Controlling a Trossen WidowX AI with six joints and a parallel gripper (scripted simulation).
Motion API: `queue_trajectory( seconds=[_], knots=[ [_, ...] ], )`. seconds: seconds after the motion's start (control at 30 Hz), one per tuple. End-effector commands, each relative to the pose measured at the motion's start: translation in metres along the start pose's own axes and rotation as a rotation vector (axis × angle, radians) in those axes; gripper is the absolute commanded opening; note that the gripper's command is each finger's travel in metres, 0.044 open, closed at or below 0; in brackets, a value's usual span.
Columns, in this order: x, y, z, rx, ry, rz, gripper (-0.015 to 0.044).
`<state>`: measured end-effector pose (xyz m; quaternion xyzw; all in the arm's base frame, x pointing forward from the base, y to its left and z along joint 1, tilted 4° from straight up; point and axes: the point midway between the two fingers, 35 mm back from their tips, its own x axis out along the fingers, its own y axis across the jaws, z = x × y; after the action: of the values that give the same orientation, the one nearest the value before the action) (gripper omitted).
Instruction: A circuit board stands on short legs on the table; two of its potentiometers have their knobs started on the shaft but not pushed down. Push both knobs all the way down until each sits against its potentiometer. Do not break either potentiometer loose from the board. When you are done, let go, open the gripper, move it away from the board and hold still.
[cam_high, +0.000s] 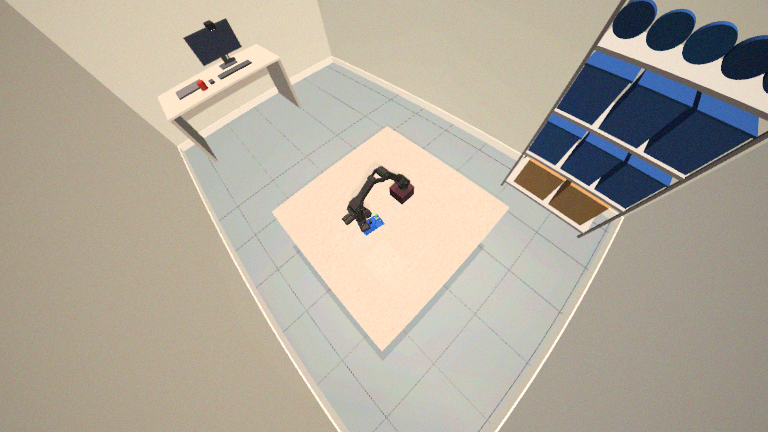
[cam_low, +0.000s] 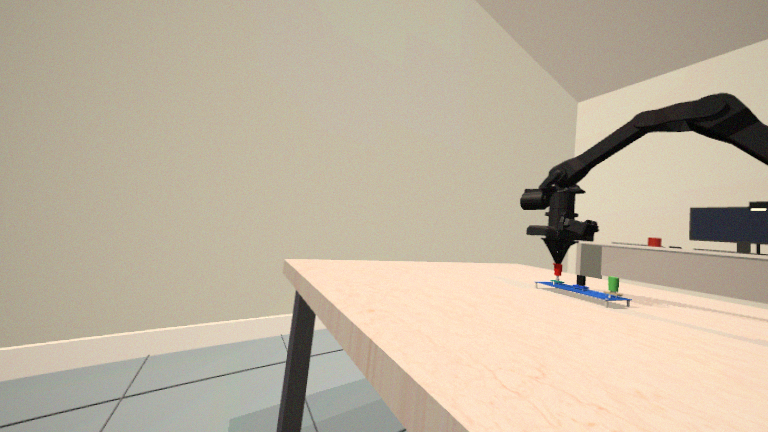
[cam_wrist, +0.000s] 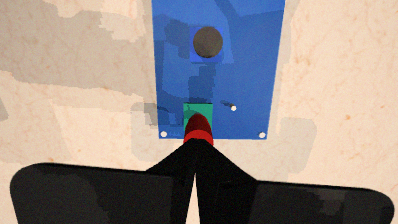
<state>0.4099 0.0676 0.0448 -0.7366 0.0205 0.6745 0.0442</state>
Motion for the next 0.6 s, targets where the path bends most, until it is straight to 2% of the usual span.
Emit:
queue_trajectory(
  seconds=[0.0,0.57],
  knots=[
    [0.0022,-0.0007,0.001,-0.003,-0.004,-0.004,0.0],
    [0.0048,-0.0007,0.0011,-0.003,-0.004,-0.004,0.0]
  ],
)
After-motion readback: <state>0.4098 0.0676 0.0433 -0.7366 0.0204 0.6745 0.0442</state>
